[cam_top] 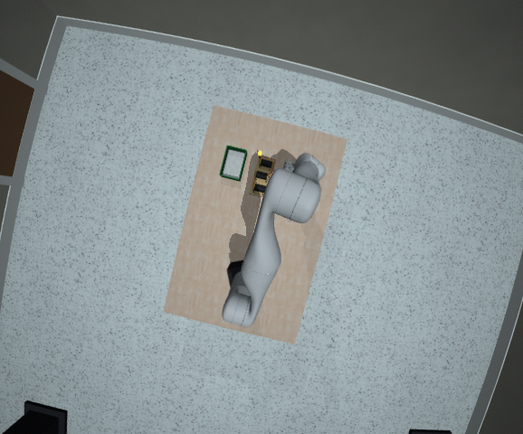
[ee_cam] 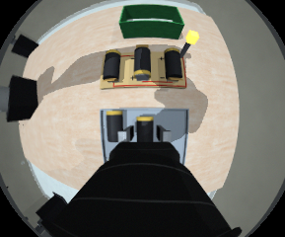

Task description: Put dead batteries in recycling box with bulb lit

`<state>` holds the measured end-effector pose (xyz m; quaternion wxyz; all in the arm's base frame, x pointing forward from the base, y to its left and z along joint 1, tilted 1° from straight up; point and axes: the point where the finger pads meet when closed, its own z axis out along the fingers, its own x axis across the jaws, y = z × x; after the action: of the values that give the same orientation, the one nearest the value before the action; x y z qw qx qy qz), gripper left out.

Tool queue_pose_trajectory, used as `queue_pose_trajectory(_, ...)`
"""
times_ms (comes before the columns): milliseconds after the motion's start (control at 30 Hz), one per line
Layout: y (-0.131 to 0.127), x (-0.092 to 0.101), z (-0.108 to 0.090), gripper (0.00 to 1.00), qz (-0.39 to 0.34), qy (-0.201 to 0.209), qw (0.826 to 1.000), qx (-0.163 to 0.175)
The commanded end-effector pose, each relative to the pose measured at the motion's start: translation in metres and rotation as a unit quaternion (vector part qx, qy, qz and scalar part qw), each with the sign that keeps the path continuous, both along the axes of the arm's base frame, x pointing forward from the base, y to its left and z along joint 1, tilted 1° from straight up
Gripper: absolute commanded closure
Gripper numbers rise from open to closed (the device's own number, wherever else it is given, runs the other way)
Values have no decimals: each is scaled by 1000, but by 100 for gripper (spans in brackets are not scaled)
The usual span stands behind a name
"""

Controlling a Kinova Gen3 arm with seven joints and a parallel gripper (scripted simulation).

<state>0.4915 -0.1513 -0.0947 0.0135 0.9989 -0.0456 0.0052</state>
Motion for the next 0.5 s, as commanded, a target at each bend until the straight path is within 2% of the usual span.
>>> queue_pose_trajectory(0, 0, 2, -4, 10, -1, -3, 1000, 1)
queue_pose_trajectory(467, 0, 2, -14, 10, -1, -2, 1000, 1)
